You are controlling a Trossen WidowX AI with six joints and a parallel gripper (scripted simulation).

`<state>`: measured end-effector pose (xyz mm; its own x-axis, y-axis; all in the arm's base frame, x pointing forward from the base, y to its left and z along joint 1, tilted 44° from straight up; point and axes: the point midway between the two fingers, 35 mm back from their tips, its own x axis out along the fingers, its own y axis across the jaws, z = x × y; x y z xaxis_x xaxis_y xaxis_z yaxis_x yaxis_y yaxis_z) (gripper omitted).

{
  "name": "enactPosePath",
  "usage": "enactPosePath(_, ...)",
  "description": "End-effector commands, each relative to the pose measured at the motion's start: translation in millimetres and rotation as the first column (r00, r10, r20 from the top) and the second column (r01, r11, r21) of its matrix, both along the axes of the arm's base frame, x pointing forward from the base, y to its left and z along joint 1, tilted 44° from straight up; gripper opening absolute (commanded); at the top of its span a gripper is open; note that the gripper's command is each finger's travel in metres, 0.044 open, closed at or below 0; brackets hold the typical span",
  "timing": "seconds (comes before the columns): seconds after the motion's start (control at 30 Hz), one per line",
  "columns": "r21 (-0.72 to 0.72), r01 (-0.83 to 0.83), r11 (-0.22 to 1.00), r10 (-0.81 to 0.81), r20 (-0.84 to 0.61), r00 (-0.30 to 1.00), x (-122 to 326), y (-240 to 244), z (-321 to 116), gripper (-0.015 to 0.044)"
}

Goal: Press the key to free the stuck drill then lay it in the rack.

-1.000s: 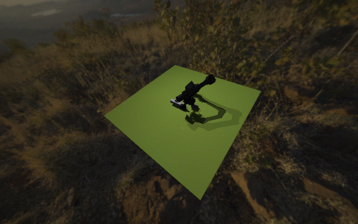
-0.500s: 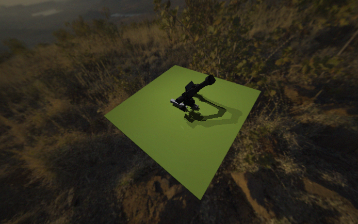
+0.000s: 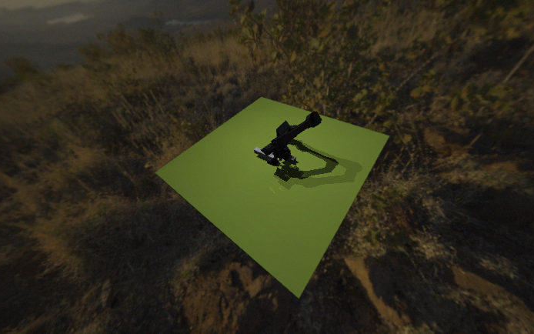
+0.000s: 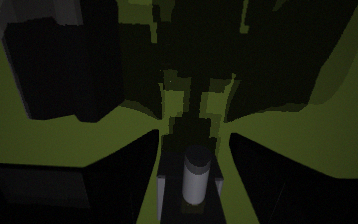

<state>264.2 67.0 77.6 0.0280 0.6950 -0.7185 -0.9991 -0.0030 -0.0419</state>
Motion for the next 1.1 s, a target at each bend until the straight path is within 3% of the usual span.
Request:
enactPosePath(0.0,0.000,0.000,1.000,0.000,0.000,1.000,0.1,-0.2,0.4,0.0151)
enactPosePath(0.17,0.000,0.000,1.000,0.000,0.000,1.000,0.1,-0.2,0.4,0.0020)
enactPosePath(0.27,0.000,0.000,1.000,0.000,0.000,1.000,0.1,-0.2,0.4,0.0000)
enactPosePath(1.07,0.005,0.003,1.000,-0.003,-0.006,1.000,-0.7,13.0,13.6,0.0000)
